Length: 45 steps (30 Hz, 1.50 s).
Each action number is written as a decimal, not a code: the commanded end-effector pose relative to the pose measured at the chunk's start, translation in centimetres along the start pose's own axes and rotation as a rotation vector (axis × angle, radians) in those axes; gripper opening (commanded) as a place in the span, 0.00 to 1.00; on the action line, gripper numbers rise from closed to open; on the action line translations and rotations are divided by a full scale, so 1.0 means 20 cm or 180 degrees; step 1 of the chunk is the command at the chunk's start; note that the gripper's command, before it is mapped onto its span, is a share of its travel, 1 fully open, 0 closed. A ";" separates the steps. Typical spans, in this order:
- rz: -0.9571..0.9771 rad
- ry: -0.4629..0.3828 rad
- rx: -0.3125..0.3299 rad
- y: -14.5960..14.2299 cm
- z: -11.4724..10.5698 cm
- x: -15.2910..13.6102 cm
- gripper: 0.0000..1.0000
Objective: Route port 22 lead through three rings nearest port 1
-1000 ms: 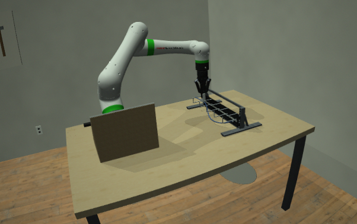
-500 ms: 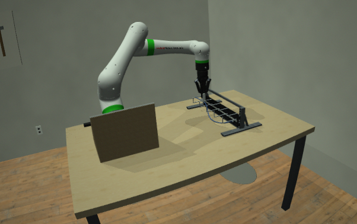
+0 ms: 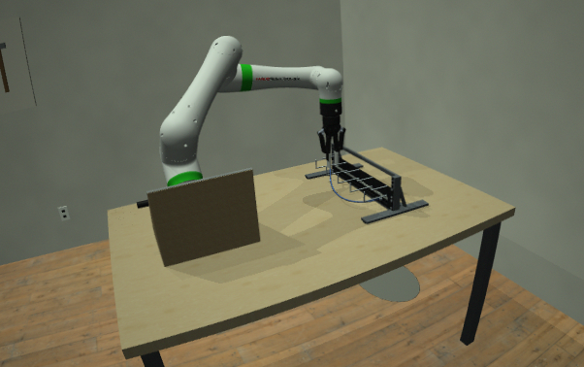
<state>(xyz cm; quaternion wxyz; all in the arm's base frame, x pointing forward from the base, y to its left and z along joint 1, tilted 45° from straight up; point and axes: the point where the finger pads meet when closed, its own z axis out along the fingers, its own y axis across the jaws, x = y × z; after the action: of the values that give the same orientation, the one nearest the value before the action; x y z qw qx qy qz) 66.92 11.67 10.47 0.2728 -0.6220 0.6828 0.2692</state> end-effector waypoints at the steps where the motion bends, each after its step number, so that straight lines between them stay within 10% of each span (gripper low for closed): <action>1: 0.0000 0.0000 0.0002 0.00 0.00 0.00 0.20; 45: 0.0000 0.0000 0.0002 0.00 -0.18 0.00 0.20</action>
<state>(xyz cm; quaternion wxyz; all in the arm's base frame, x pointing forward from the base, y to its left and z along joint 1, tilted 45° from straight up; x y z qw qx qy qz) 66.83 9.80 12.31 0.2728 -0.6219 0.6829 0.2692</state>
